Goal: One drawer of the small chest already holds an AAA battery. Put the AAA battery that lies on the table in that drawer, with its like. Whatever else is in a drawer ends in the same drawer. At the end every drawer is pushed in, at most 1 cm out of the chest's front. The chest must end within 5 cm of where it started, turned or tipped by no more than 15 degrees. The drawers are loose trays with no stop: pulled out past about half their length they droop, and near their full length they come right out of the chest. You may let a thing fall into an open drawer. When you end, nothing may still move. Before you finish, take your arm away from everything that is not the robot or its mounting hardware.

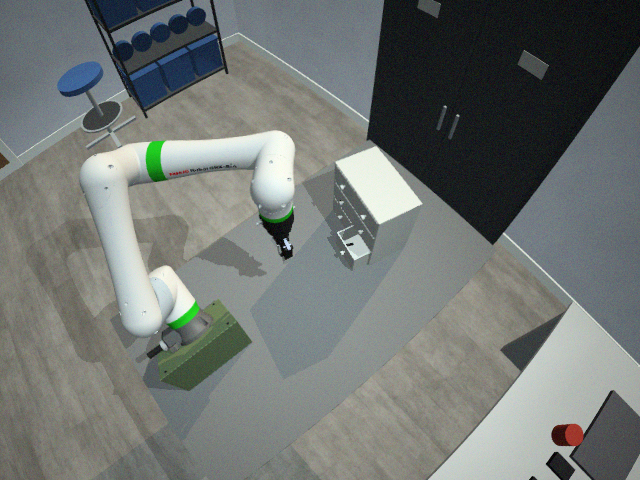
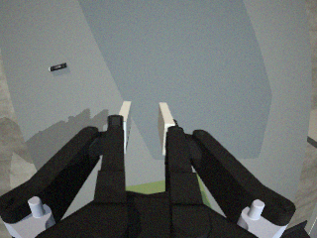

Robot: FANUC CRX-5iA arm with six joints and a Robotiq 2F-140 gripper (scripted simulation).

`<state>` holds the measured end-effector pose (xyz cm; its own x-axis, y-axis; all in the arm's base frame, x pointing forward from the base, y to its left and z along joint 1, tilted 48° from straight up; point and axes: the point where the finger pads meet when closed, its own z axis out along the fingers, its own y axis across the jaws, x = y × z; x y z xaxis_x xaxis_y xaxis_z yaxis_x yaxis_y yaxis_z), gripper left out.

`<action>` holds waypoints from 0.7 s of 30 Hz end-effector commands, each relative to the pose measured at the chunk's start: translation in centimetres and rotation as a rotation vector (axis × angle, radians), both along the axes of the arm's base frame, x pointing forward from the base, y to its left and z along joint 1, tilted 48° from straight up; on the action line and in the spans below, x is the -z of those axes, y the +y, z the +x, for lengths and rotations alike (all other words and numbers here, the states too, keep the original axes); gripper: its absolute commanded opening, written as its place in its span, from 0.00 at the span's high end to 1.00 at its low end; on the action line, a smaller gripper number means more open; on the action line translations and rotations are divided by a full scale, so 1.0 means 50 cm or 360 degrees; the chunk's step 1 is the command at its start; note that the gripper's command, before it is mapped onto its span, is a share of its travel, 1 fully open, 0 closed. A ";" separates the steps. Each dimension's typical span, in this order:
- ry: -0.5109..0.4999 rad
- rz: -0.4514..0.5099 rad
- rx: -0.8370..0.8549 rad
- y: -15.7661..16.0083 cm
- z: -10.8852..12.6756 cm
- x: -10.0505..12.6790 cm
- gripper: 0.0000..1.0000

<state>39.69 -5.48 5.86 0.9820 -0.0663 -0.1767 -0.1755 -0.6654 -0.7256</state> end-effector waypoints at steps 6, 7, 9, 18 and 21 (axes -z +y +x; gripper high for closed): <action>0.0002 0.0000 -0.0001 0.000 0.000 0.000 0.80; 0.0002 0.0000 -0.0001 0.000 0.000 0.000 0.80; 0.0002 0.0000 -0.0001 0.000 0.000 0.000 0.80; 0.0002 0.0000 -0.0001 0.000 0.000 0.000 0.00; 0.0002 0.0000 -0.0001 0.000 0.000 0.000 0.00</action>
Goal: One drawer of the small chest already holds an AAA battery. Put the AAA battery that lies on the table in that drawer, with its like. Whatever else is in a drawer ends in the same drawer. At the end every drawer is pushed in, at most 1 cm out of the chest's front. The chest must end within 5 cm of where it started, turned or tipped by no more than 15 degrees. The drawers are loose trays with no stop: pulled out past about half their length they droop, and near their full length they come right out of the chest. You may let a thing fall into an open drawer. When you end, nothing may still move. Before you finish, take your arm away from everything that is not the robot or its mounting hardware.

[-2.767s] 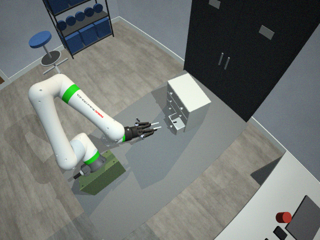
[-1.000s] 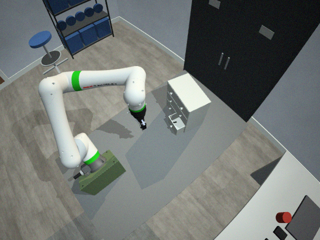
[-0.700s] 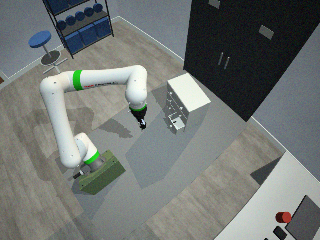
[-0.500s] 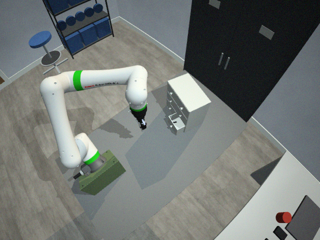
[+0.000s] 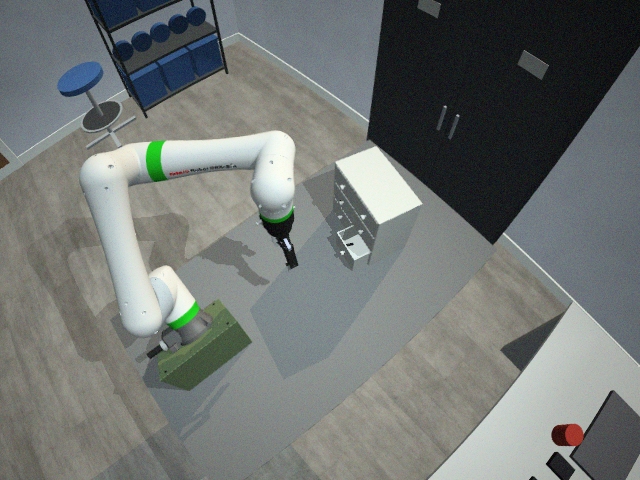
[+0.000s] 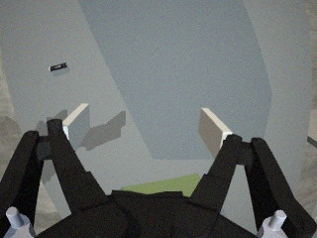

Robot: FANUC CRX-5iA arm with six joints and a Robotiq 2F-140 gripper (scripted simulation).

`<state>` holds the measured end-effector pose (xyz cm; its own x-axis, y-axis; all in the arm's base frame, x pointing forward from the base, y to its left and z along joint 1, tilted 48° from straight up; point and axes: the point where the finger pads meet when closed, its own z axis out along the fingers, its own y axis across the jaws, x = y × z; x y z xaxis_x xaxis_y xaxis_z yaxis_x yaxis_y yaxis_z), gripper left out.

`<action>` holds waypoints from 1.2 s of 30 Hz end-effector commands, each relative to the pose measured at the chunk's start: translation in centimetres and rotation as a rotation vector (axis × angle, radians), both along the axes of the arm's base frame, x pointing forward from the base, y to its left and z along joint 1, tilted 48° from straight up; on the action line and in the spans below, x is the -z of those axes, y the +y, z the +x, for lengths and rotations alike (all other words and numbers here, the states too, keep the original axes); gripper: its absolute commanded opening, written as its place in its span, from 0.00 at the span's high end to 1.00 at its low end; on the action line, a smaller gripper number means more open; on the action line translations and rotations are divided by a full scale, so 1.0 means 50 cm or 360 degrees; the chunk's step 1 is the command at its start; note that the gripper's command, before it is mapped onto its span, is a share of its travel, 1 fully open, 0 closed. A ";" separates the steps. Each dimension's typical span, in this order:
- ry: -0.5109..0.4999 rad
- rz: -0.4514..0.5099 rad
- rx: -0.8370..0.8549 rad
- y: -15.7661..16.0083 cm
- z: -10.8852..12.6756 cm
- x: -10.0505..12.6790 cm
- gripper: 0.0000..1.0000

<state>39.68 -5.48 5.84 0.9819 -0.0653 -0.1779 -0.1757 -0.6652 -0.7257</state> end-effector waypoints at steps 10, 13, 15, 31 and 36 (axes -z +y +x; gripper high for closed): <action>0.0000 0.0000 0.0000 0.000 0.000 0.000 0.00; 0.0000 0.0000 0.0000 -0.003 0.000 -0.002 0.00; 0.0000 0.0000 0.0000 -0.010 0.001 -0.009 0.00; 0.0000 0.0000 0.0000 -0.069 0.007 -0.061 0.00; 0.0000 0.0000 0.0000 -0.069 0.022 -0.059 0.00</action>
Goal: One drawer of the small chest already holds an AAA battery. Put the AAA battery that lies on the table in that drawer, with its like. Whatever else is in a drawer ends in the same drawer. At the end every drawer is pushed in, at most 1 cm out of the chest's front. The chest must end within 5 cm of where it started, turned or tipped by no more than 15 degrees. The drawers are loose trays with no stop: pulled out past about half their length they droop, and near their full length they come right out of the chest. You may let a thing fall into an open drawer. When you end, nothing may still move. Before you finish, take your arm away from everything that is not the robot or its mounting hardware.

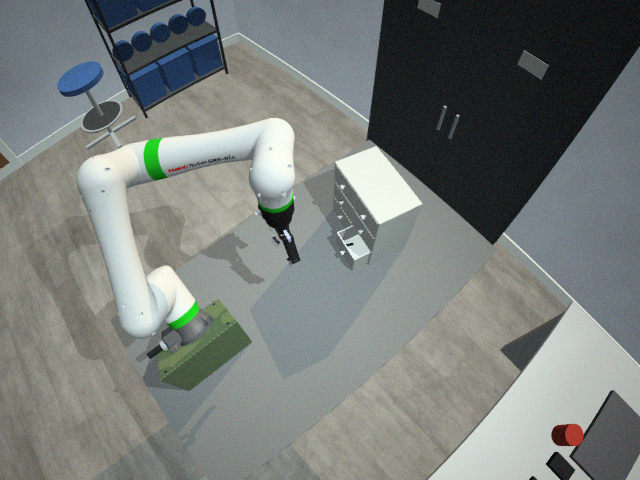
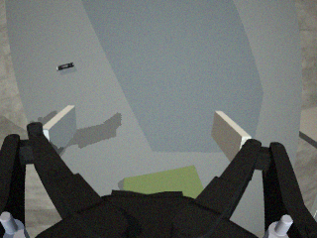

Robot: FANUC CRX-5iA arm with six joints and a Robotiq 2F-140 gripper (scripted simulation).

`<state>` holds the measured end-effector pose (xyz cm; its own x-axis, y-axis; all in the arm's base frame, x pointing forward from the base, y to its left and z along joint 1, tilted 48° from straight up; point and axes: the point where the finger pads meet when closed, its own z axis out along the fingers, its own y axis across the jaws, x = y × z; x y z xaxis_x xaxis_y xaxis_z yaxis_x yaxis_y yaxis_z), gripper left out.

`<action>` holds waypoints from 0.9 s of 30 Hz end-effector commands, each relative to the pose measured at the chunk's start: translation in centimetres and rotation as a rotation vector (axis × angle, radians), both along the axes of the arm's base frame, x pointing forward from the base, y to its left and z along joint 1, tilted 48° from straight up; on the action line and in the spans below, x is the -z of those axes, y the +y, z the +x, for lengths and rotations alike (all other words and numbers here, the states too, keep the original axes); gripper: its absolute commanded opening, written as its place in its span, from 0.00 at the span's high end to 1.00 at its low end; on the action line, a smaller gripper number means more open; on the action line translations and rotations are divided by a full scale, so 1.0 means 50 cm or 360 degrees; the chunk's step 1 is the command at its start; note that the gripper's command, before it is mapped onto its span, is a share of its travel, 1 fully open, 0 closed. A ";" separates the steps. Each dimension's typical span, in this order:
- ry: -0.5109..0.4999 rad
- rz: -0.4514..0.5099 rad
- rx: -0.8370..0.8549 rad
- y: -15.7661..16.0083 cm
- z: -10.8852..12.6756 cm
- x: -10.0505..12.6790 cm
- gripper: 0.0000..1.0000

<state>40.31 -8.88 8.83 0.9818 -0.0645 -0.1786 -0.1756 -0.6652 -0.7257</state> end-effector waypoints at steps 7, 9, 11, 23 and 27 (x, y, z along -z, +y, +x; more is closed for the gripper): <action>-0.0001 -0.0001 0.0002 -0.002 0.062 0.007 0.00; -0.0001 -0.0001 0.0002 -0.002 0.090 0.011 0.00; -0.0001 -0.0001 0.0002 -0.003 0.120 0.015 0.00; -0.0001 -0.0001 0.0002 -0.005 0.224 0.028 0.00; -0.0001 -0.0001 0.0002 -0.005 0.231 0.029 0.00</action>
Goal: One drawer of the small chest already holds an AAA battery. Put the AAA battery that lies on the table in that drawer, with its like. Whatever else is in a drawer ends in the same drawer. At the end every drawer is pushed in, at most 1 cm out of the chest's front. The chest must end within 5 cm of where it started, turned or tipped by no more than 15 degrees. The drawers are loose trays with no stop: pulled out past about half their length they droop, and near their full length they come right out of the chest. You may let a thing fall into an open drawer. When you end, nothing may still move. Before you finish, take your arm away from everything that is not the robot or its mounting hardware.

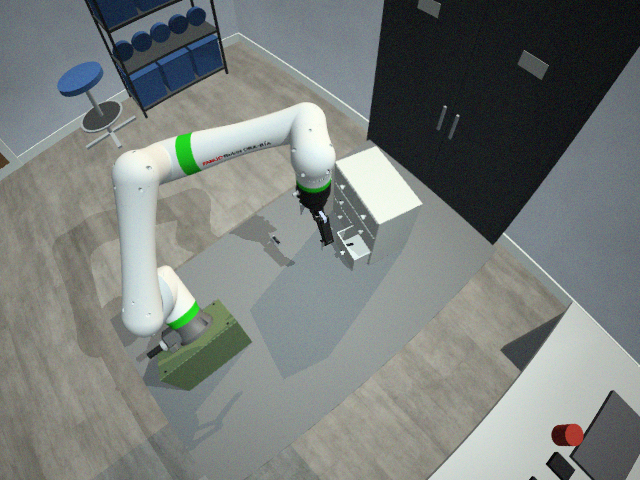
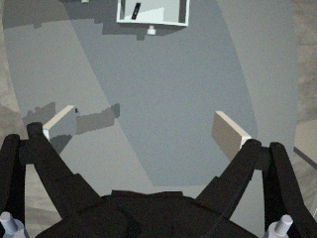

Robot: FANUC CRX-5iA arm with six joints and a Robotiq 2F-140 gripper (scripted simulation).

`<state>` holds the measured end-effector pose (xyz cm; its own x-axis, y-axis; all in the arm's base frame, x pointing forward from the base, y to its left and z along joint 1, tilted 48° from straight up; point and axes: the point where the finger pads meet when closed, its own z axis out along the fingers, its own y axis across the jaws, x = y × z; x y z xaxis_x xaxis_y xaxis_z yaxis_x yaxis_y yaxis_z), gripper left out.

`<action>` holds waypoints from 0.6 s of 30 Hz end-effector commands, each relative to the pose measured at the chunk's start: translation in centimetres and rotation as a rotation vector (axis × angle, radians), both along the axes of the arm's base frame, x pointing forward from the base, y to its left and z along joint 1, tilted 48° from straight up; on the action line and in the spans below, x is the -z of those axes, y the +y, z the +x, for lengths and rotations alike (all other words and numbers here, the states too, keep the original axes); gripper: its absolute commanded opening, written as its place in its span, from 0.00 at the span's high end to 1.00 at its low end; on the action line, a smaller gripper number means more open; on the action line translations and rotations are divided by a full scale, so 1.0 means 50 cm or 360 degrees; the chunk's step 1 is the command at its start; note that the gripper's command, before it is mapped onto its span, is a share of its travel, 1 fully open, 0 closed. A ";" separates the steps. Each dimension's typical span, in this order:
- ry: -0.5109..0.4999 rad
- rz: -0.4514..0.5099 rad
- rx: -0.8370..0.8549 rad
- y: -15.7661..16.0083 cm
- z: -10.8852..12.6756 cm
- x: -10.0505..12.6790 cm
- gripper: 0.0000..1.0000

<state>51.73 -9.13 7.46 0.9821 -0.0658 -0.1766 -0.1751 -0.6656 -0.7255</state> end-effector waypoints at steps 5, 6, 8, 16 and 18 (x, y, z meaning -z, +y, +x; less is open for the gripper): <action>-0.0009 0.0001 0.0002 0.001 0.005 0.003 0.00; -0.0018 0.0002 0.0003 0.002 0.006 0.005 0.00; -0.0047 0.0003 0.0009 0.006 0.011 0.010 0.00; -0.0240 0.0013 0.0048 0.032 0.045 0.041 0.00; -0.0336 0.0018 0.0067 0.044 0.062 0.057 0.00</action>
